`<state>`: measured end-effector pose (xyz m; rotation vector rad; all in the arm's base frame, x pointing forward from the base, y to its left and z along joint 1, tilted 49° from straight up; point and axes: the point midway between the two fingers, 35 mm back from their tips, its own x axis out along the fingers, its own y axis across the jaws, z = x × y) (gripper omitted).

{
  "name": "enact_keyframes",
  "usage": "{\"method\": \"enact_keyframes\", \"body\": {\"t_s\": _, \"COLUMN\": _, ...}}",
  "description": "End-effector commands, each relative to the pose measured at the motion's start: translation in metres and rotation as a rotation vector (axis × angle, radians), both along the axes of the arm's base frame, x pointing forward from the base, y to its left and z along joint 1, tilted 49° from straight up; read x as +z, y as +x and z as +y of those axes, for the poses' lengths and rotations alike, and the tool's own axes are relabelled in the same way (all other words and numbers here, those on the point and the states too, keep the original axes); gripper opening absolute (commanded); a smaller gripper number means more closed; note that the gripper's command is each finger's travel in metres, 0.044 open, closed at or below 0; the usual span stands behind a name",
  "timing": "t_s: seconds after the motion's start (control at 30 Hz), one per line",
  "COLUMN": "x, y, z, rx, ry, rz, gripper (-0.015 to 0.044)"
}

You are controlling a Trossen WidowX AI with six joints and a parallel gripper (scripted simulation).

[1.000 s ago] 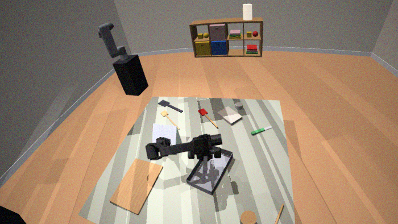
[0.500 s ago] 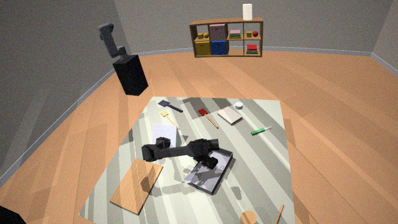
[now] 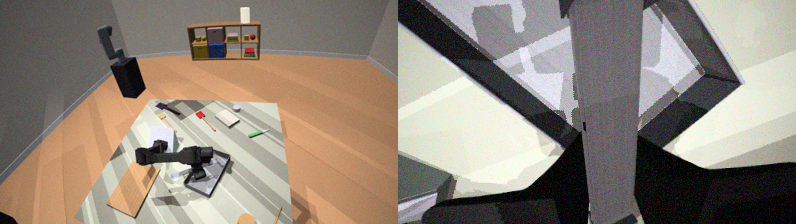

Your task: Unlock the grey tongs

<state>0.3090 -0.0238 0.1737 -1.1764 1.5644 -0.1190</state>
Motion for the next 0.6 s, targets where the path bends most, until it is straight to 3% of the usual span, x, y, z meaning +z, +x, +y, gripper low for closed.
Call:
{"method": "enact_keyframes", "body": {"t_s": 0.0, "x": 0.01, "y": -0.004, "z": -0.006, "rx": -0.108, "ry": 0.018, "rz": -0.123, "gripper": -0.015}}
{"method": "enact_keyframes", "body": {"t_s": 0.57, "x": 0.034, "y": -0.02, "z": -0.027, "rx": -0.568, "ry": 0.097, "rz": -0.605, "gripper": -0.015}}
